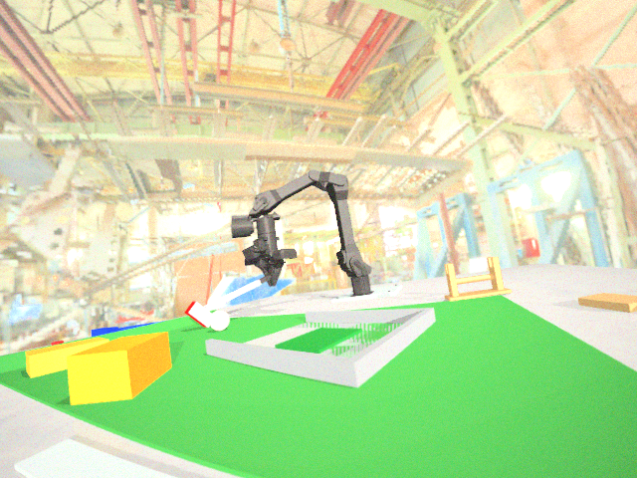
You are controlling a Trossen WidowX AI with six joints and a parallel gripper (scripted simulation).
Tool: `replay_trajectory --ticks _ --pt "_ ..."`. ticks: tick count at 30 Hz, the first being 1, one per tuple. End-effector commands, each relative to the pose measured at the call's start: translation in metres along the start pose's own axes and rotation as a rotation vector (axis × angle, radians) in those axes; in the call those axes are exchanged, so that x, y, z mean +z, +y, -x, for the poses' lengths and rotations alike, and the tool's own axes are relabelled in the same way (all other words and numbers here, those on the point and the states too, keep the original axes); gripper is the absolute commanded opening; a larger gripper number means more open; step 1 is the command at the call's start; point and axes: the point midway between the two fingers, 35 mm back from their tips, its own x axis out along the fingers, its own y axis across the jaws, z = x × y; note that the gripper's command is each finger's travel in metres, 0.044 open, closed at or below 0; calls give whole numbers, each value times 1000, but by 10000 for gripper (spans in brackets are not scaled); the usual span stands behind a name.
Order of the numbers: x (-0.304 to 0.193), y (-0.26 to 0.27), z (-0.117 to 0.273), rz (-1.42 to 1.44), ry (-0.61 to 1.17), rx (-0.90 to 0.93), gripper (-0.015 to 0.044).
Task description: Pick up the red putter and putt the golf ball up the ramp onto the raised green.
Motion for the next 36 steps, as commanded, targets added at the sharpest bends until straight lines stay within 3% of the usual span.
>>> replay_trajectory --ticks 1,10,17,30,36 --pt "6 30 2 3 -4 4 0" --pt "0 132 2 8 -6 16 0" --pt "0 133 8 8 -7 16 0" --pt "-1 132 61 8 -6 16 0" --pt "0 133 54 15 7 21 0"
